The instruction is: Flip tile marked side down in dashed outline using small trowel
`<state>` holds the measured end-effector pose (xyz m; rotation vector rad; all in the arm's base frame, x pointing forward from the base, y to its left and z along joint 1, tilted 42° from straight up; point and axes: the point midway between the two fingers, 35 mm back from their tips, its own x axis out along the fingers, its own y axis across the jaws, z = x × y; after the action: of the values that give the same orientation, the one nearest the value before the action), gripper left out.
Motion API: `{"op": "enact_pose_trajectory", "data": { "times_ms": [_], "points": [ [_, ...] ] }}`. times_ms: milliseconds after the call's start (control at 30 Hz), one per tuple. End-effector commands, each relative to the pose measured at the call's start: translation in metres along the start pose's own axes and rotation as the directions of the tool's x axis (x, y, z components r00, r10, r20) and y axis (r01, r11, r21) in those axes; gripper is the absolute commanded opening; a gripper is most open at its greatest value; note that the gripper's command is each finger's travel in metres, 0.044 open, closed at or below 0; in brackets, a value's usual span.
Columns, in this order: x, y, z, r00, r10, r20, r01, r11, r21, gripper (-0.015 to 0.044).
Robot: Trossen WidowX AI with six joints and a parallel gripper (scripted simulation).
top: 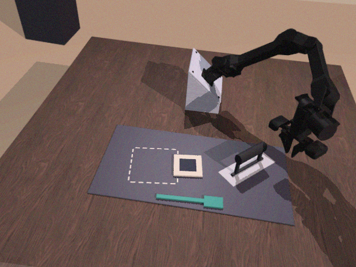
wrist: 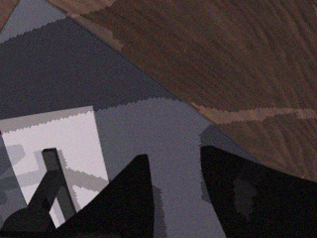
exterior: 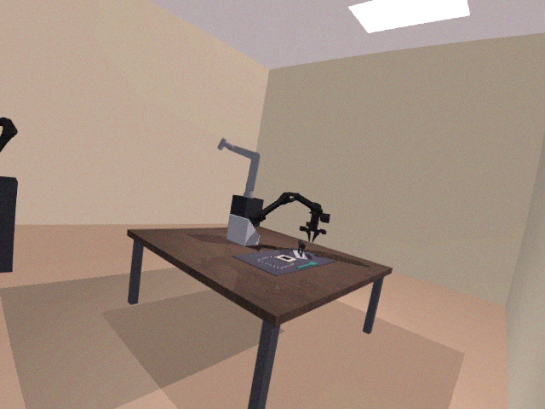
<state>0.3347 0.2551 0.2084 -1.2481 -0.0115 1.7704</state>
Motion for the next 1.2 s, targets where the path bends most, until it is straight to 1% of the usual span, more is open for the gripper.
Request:
{"op": "enact_pose_trajectory", "data": {
  "times_ms": [0,467,600,1033,1167],
  "points": [
    [-0.0014,-0.008,-0.0006,1.0,0.002,-0.003,-0.002,1.0,0.007,0.01],
    [-0.0025,-0.0106,0.0007,1.0,-0.002,0.0,0.002,1.0,-0.002,0.01],
    [-0.0026,-0.0107,0.0008,1.0,-0.002,0.0,0.002,1.0,-0.002,0.0],
    [-0.0026,-0.0107,0.0008,1.0,-0.002,0.0,0.002,1.0,-0.002,0.0],
    [-0.0026,-0.0107,0.0008,1.0,-0.002,0.0,0.002,1.0,-0.002,0.01]
  ]
}}
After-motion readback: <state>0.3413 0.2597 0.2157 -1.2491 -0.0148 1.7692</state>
